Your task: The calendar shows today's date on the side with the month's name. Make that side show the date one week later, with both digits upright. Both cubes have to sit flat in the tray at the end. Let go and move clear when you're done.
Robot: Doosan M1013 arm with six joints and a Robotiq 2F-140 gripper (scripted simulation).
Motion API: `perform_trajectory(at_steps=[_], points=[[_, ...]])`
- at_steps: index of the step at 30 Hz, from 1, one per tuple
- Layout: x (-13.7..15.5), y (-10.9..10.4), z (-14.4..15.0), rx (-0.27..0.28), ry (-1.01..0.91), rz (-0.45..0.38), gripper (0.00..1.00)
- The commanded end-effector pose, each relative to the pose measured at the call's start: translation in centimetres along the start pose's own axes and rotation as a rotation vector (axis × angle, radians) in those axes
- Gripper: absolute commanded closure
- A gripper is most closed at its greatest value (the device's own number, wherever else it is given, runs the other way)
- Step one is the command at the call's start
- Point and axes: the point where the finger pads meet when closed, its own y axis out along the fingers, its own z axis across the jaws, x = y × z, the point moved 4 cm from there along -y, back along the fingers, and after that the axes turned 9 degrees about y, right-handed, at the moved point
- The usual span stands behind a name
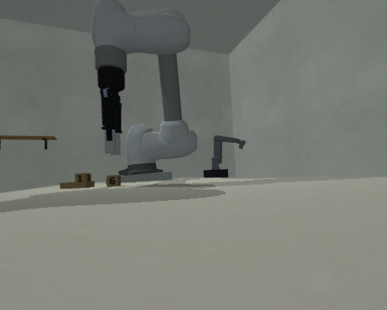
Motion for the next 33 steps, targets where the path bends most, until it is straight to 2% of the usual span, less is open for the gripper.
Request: perform_trajectory(at_steps=[1, 22, 33], points=[[0.0, -0.01, 0.0, 0.0, 0.0, 0.0, 0.64], [0.0, 0.04, 0.0, 0.0, 0.0, 0.0, 0.64], [-0.01, 0.77, -0.01, 0.0, 0.0, 0.0, 0.64]])
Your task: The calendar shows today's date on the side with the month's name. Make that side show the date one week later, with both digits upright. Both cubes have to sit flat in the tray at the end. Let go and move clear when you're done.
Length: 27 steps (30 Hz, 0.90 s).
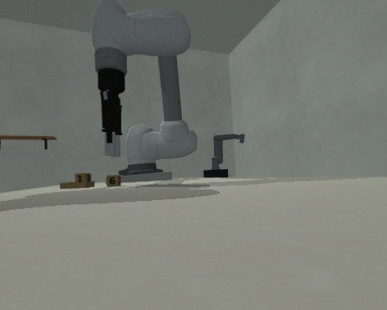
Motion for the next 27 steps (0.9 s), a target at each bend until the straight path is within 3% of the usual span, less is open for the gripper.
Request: perform_trajectory(at_steps=[1, 27], points=[[0.0, 0.1, 0.0, 0.0, 0.0, 0.0, 0.64], [0.0, 3.5, 0.0, 0.0, 0.0, 0.0, 0.64]])
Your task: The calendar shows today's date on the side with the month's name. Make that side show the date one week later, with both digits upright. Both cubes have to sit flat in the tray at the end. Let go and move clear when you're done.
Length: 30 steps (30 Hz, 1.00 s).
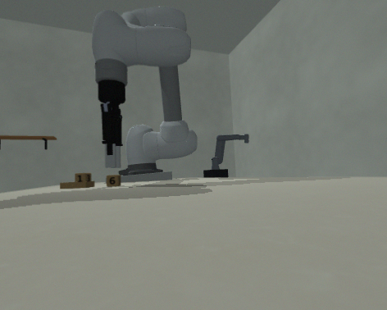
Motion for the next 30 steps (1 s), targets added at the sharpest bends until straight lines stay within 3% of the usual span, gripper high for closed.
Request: perform_trajectory(at_steps=[1, 30], points=[[-0.01, 0.29, 0.0, 0.0, 0.0, 0.0, 0.64], [-0.02, 1.21, 0.0, 0.0, 0.0, 0.0, 0.64]])
